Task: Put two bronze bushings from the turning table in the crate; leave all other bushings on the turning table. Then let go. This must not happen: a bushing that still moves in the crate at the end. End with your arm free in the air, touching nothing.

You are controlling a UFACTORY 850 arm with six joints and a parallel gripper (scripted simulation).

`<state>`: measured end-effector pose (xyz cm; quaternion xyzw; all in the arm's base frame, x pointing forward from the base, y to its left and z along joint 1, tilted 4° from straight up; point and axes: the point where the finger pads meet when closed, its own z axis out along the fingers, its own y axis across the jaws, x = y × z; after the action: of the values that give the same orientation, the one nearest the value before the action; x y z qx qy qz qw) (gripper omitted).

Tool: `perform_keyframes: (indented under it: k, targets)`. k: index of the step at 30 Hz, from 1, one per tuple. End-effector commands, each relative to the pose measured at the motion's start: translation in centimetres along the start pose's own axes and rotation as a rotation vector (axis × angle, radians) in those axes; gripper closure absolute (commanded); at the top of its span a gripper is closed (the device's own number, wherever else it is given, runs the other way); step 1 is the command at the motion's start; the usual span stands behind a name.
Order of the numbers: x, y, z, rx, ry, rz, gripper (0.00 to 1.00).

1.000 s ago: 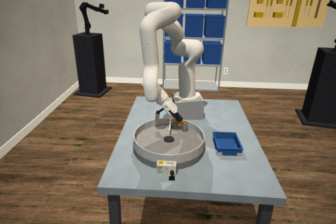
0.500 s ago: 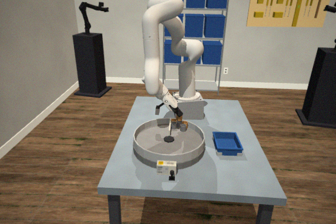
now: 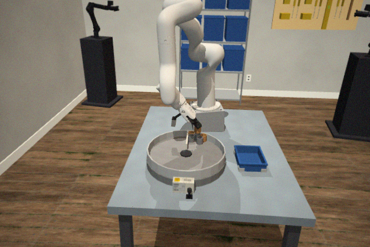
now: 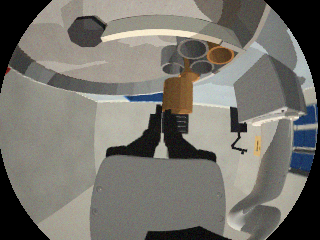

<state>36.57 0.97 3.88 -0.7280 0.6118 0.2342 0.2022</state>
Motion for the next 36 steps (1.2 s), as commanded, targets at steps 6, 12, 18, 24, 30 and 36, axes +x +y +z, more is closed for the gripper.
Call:
perform_keyframes:
  k: [6, 12, 18, 24, 30, 36]
  targets:
    - [-2.4, -1.1, 2.0, 0.001, 0.0, -0.001, 1.0]
    - [-6.1, -2.7, 5.1, 0.001, 0.0, -0.001, 1.0]
    - [-9.0, -3.9, 7.5, 0.001, 0.0, -0.001, 1.0]
    - [-12.5, -5.4, 10.4, 0.001, 0.0, -0.001, 1.0]
    - [-15.4, -6.6, 12.9, 0.001, 0.0, -0.001, 1.0]
    - [-18.9, -8.1, 15.8, 0.001, 0.0, -0.001, 1.0]
